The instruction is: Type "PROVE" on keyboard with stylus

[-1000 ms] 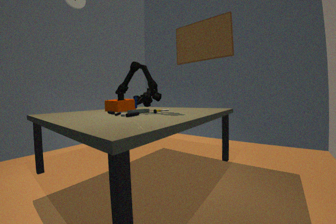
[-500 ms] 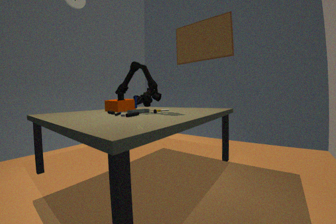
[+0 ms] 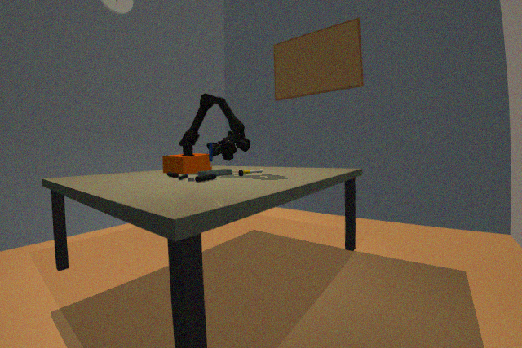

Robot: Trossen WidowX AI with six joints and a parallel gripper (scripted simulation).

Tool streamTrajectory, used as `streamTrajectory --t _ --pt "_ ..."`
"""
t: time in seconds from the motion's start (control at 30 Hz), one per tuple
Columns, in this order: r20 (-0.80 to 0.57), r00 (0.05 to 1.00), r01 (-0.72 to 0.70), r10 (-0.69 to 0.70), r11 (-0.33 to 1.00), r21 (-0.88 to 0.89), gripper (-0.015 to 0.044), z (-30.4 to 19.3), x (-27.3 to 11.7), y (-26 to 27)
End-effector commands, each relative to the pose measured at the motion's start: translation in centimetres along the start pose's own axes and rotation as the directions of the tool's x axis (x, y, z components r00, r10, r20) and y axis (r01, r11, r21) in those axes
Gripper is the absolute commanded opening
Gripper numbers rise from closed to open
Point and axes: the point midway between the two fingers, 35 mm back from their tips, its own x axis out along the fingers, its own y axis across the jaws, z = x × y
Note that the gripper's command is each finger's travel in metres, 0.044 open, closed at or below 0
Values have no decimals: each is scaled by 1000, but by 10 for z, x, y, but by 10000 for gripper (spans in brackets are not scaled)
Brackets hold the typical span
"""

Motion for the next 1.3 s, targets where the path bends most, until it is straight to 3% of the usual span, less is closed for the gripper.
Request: streamTrajectory --t 0.0,0.1,0.47,0.87,0.97,1.27 --pt "0 1000 1 -1 1000 1 38 0 0 0" --pt "2 1000 1 -1 1000 1 0 2 -2 0" --pt "6 1000 0 0 1000 5 0 21 -48 0" --pt "7 1000 0 0 1000 5 0 39 -38 0" --pt "7 1000 0 0 1000 5 79 41 -38 0" --pt "7 1000 0 0 1000 5 81 44 -36 0"
